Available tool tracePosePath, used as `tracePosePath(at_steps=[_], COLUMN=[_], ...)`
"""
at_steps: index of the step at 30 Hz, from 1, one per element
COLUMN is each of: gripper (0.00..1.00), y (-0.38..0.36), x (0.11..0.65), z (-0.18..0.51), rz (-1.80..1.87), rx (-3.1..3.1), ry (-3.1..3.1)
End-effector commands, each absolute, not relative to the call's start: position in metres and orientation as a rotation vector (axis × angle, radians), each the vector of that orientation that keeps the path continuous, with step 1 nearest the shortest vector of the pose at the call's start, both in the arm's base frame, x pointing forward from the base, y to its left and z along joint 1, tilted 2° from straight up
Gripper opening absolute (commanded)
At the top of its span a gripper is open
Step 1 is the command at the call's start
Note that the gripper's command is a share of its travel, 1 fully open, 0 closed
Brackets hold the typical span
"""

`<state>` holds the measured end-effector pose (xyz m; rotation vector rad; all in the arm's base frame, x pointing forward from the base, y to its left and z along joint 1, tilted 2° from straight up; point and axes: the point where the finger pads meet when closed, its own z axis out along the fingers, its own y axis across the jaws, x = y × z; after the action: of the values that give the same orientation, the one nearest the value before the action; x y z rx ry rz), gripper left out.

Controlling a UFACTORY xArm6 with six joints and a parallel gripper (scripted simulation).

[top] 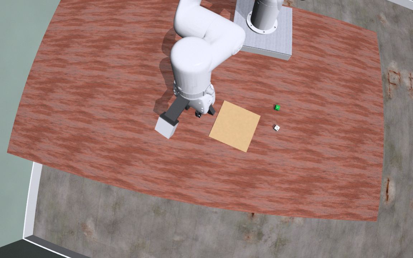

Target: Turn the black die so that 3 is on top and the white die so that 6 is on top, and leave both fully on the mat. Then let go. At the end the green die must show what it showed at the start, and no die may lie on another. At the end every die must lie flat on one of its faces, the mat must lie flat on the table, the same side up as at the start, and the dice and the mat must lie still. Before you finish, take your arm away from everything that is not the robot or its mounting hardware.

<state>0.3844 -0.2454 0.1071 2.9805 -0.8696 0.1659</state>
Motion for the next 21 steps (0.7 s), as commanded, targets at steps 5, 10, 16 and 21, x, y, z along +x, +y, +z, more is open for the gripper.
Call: tracePosePath(at_steps=[5,10,16,21], gripper=[1.00,1.00,1.00,1.00], y=[-0.2485,-0.2485,-0.2485,-0.2484], x=[0.3892,0.3892,0.3892,0.3891], z=[0.1095,0.1095,0.1095,0.1089], rz=[0.043,0.043,0.043,0.043], rx=[3.006,3.006,3.006,2.993], ry=[-0.877,-0.877,-0.879,-0.924])
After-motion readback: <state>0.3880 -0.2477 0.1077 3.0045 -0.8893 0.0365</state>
